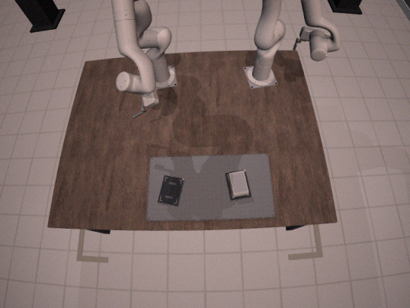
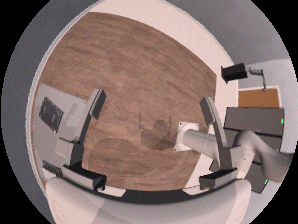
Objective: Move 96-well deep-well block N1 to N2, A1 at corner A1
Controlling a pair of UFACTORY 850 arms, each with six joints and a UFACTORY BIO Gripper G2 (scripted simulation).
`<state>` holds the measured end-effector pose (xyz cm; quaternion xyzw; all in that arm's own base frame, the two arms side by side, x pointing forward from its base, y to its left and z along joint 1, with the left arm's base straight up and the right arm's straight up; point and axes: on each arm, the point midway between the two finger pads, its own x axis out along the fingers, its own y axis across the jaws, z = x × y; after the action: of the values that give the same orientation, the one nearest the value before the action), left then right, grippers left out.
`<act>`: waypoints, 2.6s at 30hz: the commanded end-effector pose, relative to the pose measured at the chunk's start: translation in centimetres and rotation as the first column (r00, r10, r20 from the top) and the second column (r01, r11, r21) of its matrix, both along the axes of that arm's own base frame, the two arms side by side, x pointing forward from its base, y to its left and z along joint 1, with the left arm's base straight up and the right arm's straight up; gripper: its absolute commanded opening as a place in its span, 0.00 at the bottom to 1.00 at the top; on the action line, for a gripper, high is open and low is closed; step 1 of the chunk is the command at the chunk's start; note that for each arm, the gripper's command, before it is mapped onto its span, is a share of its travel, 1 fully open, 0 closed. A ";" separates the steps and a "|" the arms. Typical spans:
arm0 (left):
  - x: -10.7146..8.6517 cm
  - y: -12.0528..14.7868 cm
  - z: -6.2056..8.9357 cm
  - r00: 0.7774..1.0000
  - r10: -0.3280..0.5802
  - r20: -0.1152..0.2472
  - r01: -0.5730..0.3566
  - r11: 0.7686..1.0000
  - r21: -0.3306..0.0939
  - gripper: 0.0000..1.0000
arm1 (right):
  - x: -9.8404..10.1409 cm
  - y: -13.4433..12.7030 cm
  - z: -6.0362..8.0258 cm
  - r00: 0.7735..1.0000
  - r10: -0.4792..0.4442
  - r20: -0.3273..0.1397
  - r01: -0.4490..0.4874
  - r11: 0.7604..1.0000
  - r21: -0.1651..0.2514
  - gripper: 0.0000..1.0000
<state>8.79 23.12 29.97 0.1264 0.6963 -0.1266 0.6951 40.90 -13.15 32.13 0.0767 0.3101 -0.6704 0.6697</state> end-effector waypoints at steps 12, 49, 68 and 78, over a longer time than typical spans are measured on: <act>-6.9 1.8 0.0 0.960 0.280 0.002 -0.280 0.960 0.000 1.00 | 0.1 0.0 0.1 1.000 0.000 0.002 0.000 1.000 0.000 1.00; -19.4 -0.5 0.0 0.698 0.716 0.002 -0.716 0.698 0.000 1.00 | 0.1 0.0 0.1 1.000 0.000 0.002 0.000 1.000 0.000 1.00; -21.3 -1.5 0.0 0.634 0.773 0.002 -0.773 0.634 0.000 1.00 | 0.1 0.0 0.1 1.000 0.000 0.002 0.000 1.000 0.000 1.00; -21.5 -1.6 0.0 0.628 0.778 0.002 -0.778 0.628 0.000 1.00 | 0.1 0.0 0.1 1.000 0.000 0.002 0.000 1.000 0.000 1.00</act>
<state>-12.62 21.50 29.96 -0.1854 0.6825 0.1844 0.6825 40.90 -13.15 32.13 0.0767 0.3101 -0.6704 0.6697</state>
